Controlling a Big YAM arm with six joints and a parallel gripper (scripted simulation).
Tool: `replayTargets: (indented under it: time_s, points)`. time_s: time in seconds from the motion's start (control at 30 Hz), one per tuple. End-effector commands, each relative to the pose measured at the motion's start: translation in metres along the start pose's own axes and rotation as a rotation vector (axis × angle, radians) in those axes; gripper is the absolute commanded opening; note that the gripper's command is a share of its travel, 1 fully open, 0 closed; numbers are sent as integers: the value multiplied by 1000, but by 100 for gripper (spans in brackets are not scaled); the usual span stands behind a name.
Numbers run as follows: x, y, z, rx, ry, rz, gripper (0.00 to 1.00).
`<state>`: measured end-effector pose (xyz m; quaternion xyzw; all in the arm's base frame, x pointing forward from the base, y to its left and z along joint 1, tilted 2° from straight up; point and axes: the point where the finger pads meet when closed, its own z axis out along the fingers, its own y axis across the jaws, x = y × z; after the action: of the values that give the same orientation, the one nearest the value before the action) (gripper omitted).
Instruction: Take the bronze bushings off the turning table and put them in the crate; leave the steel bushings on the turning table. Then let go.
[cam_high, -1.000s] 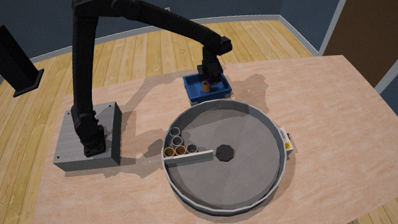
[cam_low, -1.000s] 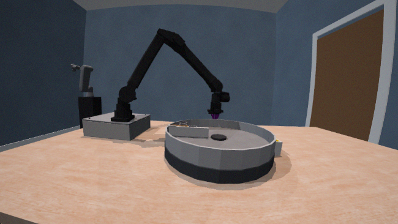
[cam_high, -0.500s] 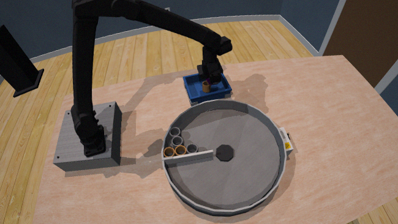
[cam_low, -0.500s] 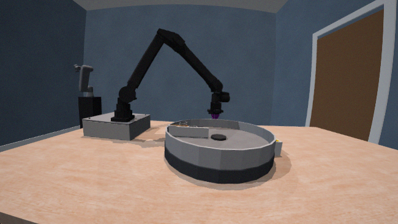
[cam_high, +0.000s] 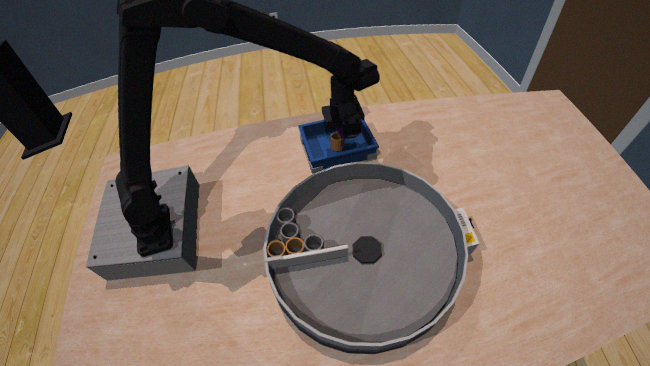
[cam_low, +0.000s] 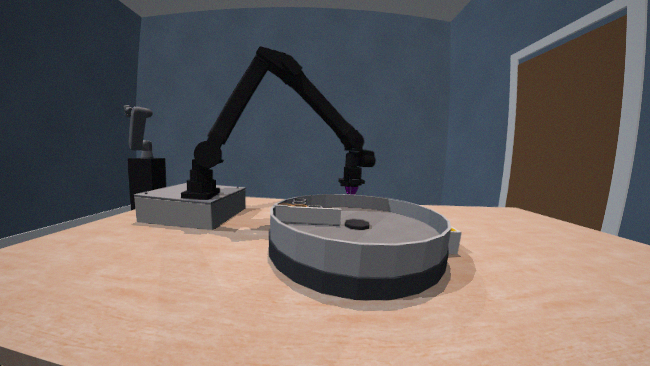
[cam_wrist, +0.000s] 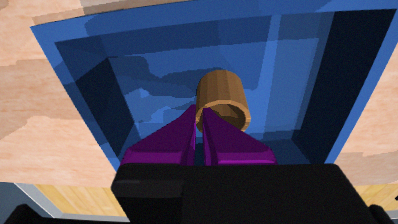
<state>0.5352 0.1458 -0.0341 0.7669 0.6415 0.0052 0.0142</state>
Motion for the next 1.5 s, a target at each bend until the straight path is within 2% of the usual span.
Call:
replayTargets:
  time_s: [0.0,0.27,0.3,1.47]
  points:
    - [5,16,-3,-28,10,-7,0]
    - [5,16,-3,-28,10,-7,0]
    - [5,16,-3,-28,10,-7,15]
    - [5,16,-3,-28,10,-6,15]
